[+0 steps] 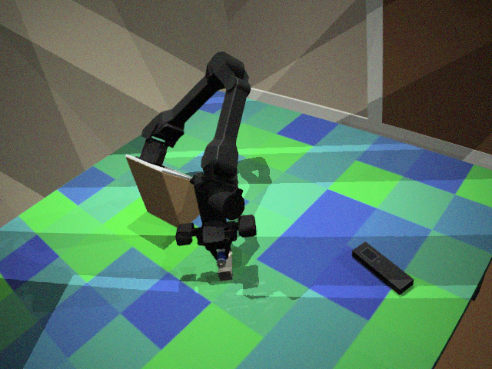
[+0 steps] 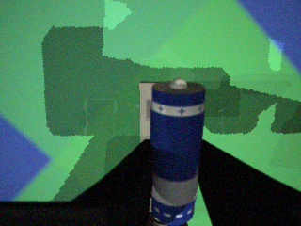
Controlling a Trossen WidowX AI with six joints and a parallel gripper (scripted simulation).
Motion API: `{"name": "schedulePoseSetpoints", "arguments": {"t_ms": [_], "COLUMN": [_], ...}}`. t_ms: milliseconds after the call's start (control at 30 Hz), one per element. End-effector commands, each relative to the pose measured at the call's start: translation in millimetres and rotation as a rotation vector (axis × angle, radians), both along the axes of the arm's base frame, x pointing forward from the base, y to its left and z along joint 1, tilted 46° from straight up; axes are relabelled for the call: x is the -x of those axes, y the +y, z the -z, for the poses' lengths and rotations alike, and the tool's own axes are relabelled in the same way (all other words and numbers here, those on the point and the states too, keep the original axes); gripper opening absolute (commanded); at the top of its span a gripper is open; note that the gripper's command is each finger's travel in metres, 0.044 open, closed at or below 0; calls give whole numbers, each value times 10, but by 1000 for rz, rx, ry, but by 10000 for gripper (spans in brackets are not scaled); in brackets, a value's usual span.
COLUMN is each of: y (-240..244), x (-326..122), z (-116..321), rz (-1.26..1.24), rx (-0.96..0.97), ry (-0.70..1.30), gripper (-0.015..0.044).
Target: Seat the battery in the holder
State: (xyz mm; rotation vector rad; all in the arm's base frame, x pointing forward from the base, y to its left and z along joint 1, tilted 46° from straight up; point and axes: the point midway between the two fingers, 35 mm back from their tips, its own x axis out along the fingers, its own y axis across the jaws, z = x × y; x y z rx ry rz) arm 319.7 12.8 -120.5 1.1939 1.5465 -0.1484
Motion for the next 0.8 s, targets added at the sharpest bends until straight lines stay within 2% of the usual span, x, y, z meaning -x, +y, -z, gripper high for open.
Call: {"name": "schedulePoseSetpoints", "arguments": {"t_ms": [0,767], "y": [45,161], "x": [-4,37], "z": [26,106], "rz": [30,91], "rx": [36,165], "ry": [-16,-75], "gripper": [71,71]}}
